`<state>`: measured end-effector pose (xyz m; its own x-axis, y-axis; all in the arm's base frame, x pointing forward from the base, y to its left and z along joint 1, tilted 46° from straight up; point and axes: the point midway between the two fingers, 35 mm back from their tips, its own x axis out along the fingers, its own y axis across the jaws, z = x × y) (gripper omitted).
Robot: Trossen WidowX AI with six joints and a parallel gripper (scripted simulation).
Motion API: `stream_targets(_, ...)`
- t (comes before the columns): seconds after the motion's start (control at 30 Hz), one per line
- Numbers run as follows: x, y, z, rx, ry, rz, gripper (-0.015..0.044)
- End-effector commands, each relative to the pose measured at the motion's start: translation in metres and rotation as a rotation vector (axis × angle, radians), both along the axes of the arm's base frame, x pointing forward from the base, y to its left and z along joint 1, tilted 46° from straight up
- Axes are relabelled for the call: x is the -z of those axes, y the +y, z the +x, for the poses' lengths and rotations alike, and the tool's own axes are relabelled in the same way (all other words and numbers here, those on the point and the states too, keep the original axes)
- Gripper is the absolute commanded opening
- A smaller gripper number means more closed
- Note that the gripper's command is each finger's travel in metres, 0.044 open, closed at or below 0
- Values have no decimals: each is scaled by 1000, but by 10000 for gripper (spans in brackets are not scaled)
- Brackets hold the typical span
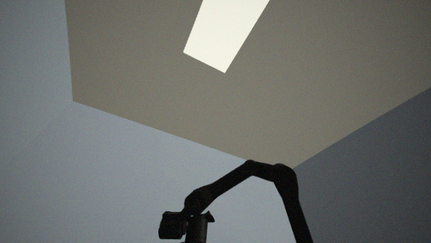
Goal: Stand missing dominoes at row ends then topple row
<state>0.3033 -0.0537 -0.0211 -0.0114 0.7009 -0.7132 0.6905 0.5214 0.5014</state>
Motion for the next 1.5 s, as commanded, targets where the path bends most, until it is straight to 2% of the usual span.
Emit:
stream_targets(0.0, 19, 18, -2, 5, 17, 9, 107)
stream_targets(0.4, 67, 74, -10, 2, 17, 20, 107)
stream_targets(0.83, 69, 77, -11, 2, 17, 21, 107)
stream_targets(1.27, 69, 77, -11, 2, 17, 21, 440)
stream_targets(1.37, 68, 75, -11, 2, 17, 20, 440)
stream_targets(1.47, 45, 46, -4, 3, 16, 11, 440)
